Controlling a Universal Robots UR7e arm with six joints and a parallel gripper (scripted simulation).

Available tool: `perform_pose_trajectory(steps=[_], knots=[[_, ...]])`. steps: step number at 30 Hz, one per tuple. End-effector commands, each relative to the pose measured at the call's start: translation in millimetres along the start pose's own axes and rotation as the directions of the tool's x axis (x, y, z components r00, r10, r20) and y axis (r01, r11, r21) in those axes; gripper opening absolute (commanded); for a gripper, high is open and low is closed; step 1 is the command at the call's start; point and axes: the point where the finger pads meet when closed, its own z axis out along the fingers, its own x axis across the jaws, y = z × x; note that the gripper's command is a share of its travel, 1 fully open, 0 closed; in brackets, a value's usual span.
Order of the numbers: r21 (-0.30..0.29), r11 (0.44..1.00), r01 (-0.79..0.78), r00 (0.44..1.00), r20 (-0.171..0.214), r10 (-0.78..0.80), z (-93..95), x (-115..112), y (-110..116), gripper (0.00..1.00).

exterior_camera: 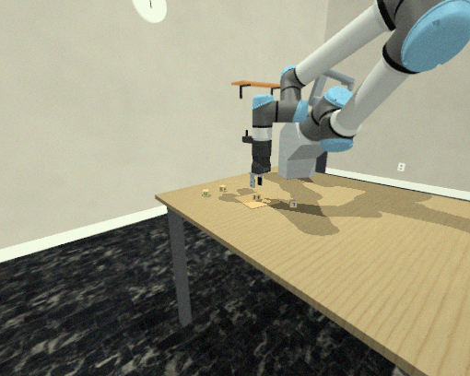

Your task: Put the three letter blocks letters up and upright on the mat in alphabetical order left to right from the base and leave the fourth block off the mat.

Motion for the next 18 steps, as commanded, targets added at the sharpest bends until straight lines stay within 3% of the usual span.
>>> perform_pose_trajectory(steps=[1,18], knots=[[0.0,1.0,0.001,1.0,-0.001,-0.001,-18.4,0,0,0.79],[-0.001,1.0,0.0,1.0,-0.001,0.0,-33.9,0,0,0.79]])
